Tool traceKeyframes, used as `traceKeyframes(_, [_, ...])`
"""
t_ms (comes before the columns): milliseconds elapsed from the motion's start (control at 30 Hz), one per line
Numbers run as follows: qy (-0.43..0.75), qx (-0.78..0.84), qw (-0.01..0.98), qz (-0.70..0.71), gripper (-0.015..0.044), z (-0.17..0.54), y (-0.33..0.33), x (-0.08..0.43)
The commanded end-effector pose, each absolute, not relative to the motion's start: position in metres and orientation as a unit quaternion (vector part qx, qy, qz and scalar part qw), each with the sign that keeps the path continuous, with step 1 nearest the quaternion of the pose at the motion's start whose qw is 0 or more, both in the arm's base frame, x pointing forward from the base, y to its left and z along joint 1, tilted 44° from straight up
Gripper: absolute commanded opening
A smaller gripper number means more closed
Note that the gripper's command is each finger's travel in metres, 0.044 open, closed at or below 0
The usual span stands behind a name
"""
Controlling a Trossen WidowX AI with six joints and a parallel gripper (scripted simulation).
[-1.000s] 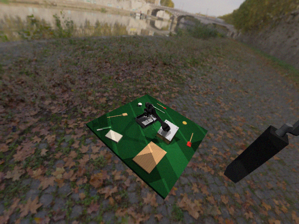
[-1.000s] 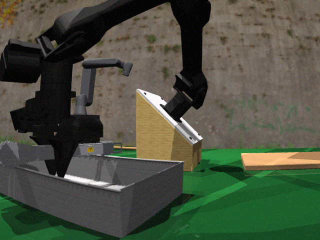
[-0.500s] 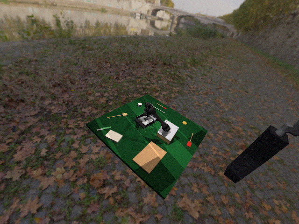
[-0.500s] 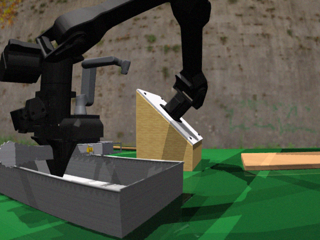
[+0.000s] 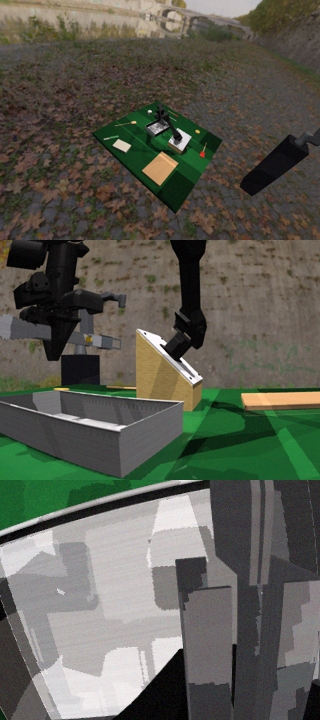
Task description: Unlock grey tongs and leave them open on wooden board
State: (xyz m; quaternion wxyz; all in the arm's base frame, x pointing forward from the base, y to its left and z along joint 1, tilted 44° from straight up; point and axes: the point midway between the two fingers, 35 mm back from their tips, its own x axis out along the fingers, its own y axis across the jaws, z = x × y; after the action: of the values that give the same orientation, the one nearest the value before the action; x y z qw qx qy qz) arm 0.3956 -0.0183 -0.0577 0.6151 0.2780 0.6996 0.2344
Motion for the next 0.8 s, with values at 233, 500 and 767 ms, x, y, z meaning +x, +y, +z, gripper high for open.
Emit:
traceKeyframes(233, [0.704,0.273,0.611,0.238,-0.0150,-0.054,-0.020,0.394])
traceKeyframes(500, [0.720,0.293,0.595,0.202,-0.0150,-0.032,0.010,0.394])
traceKeyframes(767, [0.732,0.332,0.577,0.143,-0.0150,0.009,0.049,0.393])
